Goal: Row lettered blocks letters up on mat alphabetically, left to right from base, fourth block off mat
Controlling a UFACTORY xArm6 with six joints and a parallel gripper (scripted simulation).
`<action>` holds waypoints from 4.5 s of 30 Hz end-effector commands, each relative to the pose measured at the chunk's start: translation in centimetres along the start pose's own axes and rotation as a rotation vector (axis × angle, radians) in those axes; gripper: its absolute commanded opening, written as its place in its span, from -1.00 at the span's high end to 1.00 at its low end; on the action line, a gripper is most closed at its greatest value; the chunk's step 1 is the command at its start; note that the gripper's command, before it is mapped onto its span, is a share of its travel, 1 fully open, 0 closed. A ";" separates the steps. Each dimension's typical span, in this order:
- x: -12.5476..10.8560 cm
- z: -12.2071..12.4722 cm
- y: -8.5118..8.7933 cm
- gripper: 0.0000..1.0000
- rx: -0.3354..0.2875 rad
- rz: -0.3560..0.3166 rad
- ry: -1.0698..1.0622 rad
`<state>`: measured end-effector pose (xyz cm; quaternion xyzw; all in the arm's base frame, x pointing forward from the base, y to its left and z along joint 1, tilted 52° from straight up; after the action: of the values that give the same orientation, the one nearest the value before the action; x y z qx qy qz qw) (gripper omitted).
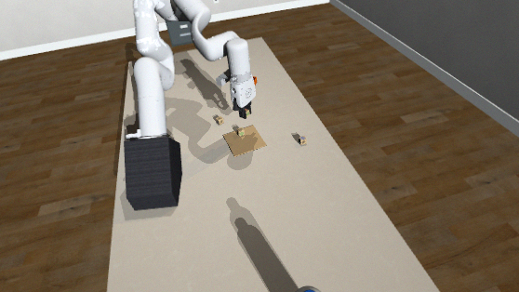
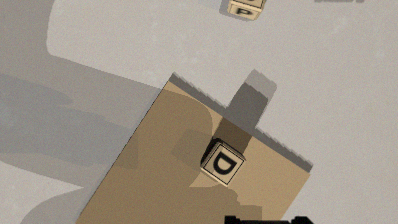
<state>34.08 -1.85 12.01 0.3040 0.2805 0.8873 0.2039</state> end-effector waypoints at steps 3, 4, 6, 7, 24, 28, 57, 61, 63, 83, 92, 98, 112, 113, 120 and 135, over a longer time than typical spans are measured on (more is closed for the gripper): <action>-0.3 -1.2 0.1 0.54 0.002 -0.001 -0.196; -0.3 -1.4 0.1 0.54 0.002 -0.001 -0.226; -0.4 -1.8 0.1 0.54 0.001 0.000 -0.283; -0.4 -2.0 0.1 0.54 0.001 0.000 -0.312; -0.6 -3.8 0.1 0.54 -0.002 0.005 -0.603; -0.6 -3.8 0.1 0.54 -0.002 0.005 -0.603; -0.5 -3.7 -6.4 0.54 -0.002 0.005 -0.603; -0.5 -3.7 -8.0 0.54 -0.002 0.005 -0.603; -0.5 -3.7 -8.3 0.54 -0.002 0.005 -0.604; -0.5 -3.7 -9.5 0.54 -0.002 0.005 -0.604; -0.5 -3.7 -9.5 0.54 -0.002 0.005 -0.604; -0.5 -3.7 -9.5 0.54 -0.002 0.005 -0.604; -0.5 -3.7 -9.5 0.54 -0.002 0.005 -0.604; -0.5 -3.7 -9.5 0.54 -0.002 0.005 -0.604; -0.5 -3.7 -9.6 0.54 -0.002 0.005 -0.604; -0.5 -3.7 -9.9 0.54 -0.002 0.005 -0.604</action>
<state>33.84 4.08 3.18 0.5553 0.2058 0.7574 0.2749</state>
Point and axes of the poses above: the point where the finger pads meet when closed, its own y axis back along the fingers, its own z axis across the jaws, x = y × z, the point moved 3 cm from there along y, back along the fingers, and after that the axes turned 5 degrees about y, right-handed, at the moved point
